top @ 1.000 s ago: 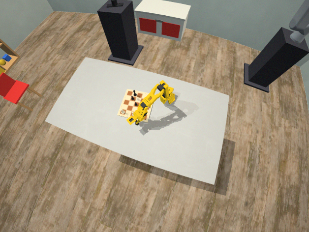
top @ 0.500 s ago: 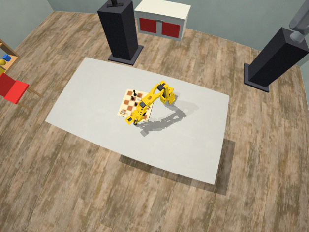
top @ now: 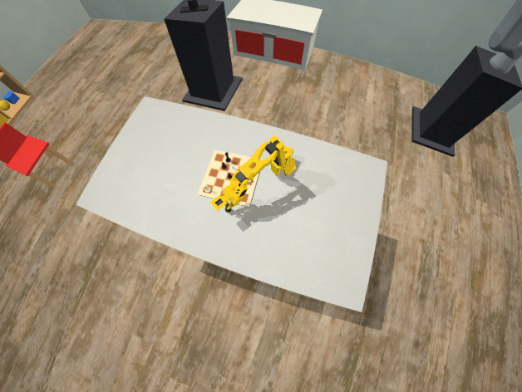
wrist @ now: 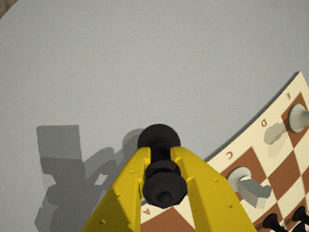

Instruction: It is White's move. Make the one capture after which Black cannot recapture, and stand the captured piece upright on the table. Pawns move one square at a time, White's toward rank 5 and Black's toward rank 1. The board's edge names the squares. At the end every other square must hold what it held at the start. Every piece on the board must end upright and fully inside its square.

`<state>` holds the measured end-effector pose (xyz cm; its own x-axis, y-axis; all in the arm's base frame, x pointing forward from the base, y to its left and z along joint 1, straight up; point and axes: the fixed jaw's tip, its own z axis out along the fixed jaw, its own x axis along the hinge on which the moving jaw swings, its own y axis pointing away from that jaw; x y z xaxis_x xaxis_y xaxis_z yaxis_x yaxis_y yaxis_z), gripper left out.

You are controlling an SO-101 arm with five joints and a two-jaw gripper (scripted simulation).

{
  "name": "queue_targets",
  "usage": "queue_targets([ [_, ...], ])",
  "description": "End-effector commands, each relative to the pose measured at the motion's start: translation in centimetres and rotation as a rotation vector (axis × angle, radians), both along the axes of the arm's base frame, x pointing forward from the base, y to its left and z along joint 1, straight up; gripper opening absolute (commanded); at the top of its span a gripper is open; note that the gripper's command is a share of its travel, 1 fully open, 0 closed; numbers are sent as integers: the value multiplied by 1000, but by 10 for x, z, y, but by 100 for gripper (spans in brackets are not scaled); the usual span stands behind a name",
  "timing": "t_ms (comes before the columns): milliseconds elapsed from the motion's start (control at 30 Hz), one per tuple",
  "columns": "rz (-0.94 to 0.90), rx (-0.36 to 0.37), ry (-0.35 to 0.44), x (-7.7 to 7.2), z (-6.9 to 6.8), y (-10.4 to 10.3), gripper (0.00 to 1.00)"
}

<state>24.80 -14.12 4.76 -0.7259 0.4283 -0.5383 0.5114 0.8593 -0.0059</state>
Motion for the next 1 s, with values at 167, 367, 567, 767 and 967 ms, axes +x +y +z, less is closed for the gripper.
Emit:
queue_targets([
  [167,7,8,12,0,-8,2,0],
  [367,7,8,12,0,-9,2,0],
  [567,7,8,13,-4,-20,5,0],
  [767,7,9,14,-7,-25,6,0],
  [967,7,9,14,-7,-25,6,0],
])
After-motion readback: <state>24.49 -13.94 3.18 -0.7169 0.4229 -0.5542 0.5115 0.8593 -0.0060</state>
